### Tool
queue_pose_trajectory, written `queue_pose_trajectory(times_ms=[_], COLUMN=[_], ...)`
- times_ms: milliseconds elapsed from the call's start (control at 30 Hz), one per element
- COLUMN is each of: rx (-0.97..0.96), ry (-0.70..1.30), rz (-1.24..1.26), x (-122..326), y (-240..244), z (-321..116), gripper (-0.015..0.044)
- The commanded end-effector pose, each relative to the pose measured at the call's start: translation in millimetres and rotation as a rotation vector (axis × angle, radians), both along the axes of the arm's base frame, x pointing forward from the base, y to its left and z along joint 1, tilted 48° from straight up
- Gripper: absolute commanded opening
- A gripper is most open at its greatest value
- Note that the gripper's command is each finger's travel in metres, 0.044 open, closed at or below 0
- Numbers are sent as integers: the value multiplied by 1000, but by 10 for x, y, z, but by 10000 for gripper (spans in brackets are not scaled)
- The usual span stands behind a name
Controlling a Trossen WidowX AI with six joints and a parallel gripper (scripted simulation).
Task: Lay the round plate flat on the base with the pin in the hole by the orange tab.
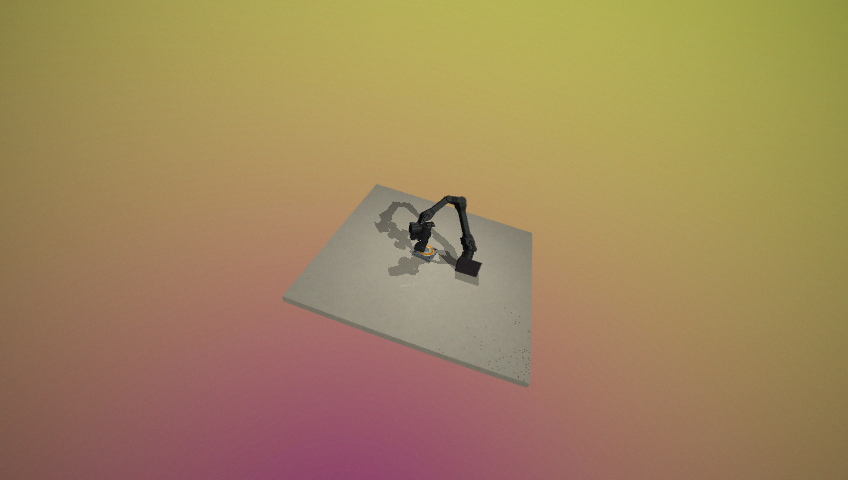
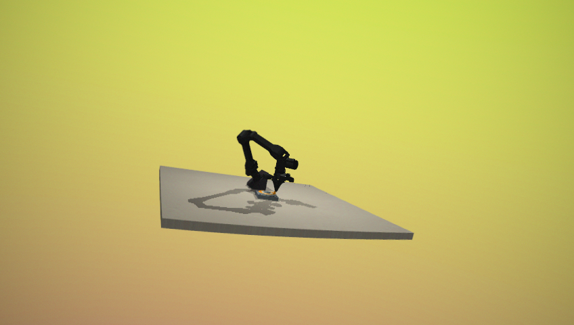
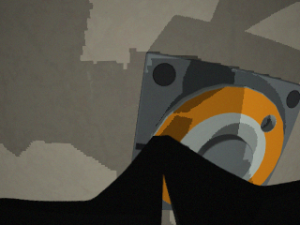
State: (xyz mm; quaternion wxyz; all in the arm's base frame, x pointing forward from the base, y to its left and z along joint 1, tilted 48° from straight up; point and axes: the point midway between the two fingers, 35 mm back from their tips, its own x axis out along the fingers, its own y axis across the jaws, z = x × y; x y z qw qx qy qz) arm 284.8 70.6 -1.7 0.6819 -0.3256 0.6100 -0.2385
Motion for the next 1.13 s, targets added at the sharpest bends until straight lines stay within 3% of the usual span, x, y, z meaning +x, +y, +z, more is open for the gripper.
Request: queue_pose_trajectory(times_ms=[0,433,1100], rx=[0,1,-4], ry=[4,5,9], rz=[-5,-5,4], x=[-45,-125,-113], y=[-11,321,276], z=[-32,274,216], gripper=[0,0,0])
